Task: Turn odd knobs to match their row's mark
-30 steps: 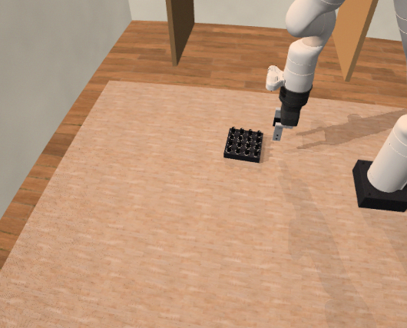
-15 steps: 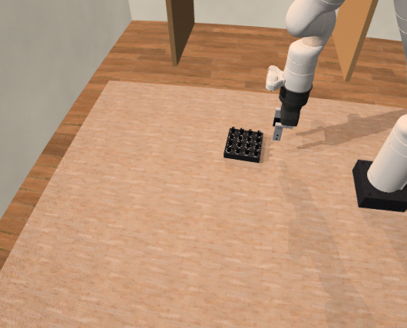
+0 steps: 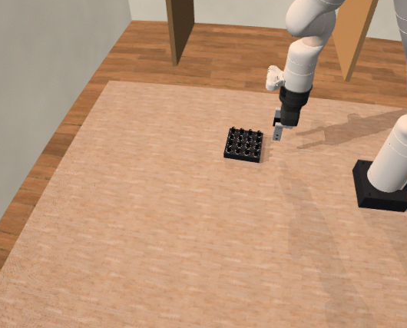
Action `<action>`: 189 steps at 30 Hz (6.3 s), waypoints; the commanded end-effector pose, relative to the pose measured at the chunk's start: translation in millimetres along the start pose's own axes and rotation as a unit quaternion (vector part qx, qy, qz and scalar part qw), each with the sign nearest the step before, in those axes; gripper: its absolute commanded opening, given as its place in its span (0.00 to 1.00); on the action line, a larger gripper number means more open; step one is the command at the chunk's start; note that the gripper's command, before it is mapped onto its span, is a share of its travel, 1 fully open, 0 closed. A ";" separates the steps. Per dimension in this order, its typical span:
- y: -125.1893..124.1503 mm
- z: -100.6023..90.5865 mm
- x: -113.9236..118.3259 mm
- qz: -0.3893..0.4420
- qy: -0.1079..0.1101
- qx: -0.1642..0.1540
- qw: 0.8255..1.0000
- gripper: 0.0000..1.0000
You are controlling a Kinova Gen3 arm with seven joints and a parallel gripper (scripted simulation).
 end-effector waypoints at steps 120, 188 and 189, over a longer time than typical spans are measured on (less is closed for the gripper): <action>-49.4 -15.2 0.1 0.725 -0.001 0.001 0.689 0.46; -49.6 23.5 -0.2 0.725 -0.001 0.001 0.689 0.46; -49.6 23.5 -0.2 0.725 -0.001 0.001 0.689 0.46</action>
Point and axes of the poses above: the point where the finger pads meet when closed, its own z axis out along the fingers, its own x axis across the jaws, y = z × x, the point moved 3 cm from there along -z, back along the fingers, and after that the axes turned 1 degree about z, right-handed, at the moved point
